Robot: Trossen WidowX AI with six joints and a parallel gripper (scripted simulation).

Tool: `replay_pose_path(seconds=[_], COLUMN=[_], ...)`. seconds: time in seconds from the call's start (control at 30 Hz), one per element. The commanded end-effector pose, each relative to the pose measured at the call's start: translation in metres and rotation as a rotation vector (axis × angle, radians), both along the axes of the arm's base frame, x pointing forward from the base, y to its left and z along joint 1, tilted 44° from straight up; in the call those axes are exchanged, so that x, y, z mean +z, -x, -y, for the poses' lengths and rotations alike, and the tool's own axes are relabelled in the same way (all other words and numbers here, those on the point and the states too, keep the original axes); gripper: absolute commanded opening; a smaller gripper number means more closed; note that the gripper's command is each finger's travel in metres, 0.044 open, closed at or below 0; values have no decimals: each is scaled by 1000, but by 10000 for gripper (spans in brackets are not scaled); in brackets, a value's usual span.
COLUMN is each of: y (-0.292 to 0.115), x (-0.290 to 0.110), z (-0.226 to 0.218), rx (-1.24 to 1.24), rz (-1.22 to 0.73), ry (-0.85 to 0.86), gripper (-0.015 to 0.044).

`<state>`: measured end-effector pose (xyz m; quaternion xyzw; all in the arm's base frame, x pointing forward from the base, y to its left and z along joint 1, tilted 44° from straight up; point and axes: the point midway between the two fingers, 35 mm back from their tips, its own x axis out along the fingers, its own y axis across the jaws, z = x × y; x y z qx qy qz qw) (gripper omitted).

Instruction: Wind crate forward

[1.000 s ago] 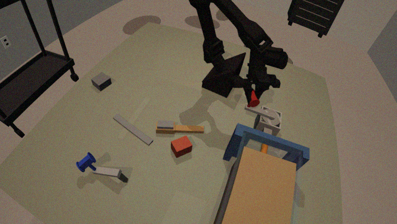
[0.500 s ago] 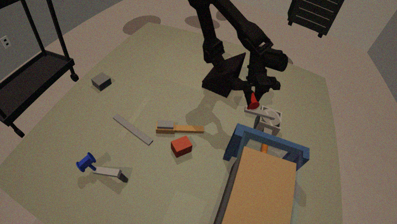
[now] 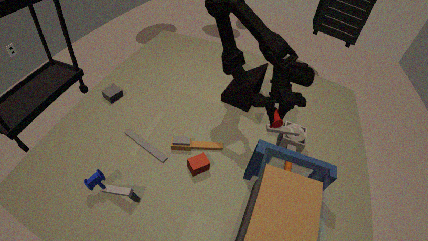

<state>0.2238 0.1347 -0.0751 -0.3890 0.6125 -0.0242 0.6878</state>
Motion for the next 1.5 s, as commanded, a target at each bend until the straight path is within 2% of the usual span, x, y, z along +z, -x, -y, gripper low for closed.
replay_pose_path(seconds=[0.0,1.47], y=[-11,-48], x=[-4,-23], z=[-1,-16], rx=[-8,-8], rz=[17,21], ry=[-4,-5], gripper=[0,0])
